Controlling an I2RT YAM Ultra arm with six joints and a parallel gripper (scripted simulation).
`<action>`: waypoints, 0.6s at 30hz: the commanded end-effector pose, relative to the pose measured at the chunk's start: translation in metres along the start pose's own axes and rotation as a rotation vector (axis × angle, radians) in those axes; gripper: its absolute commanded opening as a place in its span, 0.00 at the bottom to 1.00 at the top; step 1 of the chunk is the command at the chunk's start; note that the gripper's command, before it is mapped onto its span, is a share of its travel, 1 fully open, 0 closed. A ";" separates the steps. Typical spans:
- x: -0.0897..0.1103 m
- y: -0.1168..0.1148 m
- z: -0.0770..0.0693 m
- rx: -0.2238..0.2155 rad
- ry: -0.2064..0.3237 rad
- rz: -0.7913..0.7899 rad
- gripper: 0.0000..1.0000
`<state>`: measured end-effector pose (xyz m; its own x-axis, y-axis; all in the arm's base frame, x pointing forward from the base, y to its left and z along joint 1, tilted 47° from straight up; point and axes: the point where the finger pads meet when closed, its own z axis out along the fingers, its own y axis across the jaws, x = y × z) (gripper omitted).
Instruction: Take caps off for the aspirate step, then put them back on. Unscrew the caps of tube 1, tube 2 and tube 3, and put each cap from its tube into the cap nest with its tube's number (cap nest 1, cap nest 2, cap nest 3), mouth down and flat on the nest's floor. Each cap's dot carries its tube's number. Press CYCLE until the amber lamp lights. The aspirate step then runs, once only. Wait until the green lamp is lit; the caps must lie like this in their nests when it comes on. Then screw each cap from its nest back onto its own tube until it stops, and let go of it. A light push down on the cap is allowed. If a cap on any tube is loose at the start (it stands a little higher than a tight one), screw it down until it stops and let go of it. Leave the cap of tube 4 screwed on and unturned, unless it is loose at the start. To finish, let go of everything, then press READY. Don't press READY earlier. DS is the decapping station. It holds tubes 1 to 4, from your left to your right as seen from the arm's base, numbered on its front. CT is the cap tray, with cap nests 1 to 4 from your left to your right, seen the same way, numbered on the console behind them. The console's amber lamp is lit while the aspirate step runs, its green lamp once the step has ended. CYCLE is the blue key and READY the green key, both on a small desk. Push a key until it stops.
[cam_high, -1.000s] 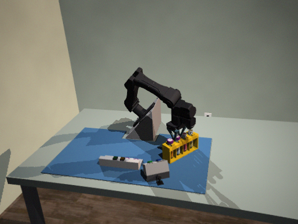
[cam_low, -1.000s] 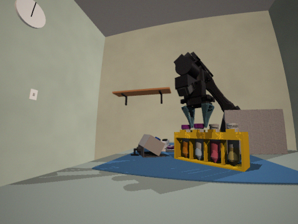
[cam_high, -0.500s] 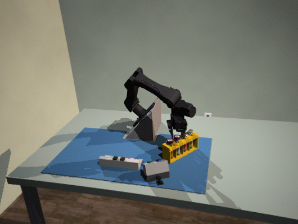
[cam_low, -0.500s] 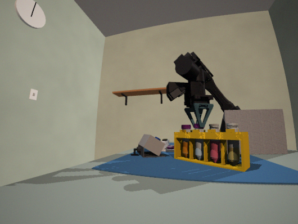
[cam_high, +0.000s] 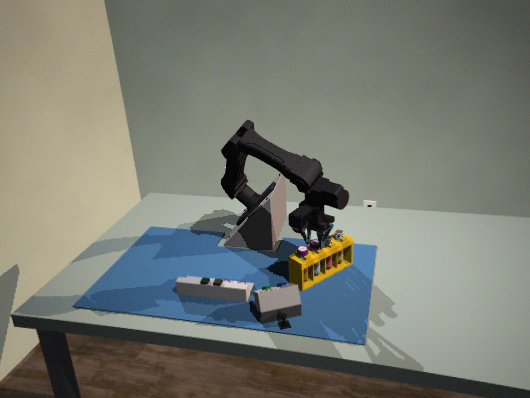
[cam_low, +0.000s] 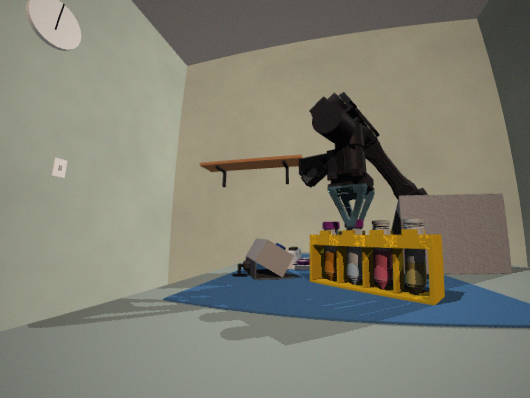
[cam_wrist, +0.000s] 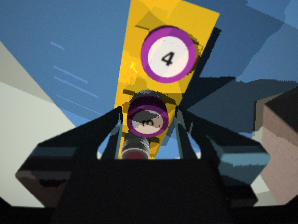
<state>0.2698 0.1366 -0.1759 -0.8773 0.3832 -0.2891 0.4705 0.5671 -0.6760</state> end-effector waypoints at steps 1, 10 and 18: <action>-0.001 0.004 -0.007 -0.019 -0.008 0.126 0.49; -0.001 0.005 -0.008 -0.020 -0.008 0.126 0.49; -0.001 0.005 -0.009 -0.020 -0.008 0.126 0.00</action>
<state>0.2707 0.1380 -0.1757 -0.8121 0.4520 -0.3689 0.5753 0.5145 -0.6359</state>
